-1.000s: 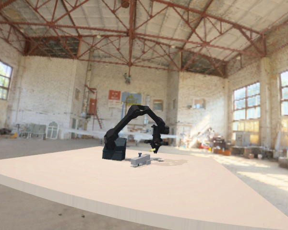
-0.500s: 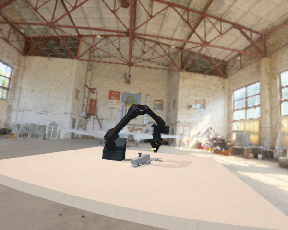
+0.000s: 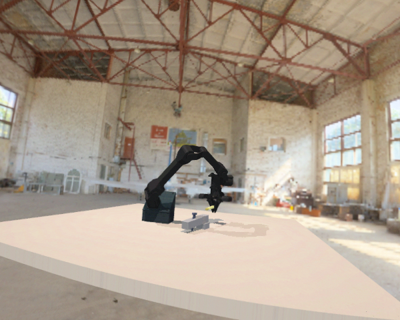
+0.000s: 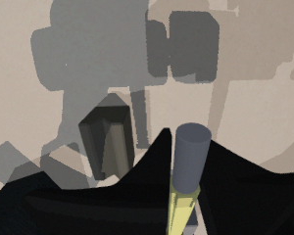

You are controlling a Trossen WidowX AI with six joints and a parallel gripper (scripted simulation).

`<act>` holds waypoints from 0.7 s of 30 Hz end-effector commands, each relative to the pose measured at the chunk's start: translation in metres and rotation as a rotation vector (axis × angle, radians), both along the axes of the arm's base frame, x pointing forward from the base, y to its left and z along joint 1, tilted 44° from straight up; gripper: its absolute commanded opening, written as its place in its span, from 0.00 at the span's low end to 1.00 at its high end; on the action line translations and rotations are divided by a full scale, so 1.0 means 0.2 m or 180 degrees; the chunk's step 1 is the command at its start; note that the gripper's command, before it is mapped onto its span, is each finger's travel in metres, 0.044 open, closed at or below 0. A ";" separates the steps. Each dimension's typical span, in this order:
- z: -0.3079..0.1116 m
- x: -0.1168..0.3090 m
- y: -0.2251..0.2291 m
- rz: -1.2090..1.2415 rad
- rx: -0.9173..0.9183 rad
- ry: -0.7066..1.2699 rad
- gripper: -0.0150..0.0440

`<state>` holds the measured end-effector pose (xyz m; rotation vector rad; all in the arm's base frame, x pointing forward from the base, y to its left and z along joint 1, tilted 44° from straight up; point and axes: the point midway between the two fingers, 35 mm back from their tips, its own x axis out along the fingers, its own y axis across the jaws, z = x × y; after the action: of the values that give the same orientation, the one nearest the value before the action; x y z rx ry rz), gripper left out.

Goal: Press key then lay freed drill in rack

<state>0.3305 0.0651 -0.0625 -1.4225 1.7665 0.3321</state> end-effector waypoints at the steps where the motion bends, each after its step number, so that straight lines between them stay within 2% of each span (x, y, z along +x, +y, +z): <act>1: -0.02 -0.03 0.02 -0.0007 0.0015 -0.0014 0.25; 21: -0.10 -0.17 0.07 -0.0007 0.0019 -0.0011 0.25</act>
<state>0.3020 0.0763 -0.0793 -1.4205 1.7623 0.3329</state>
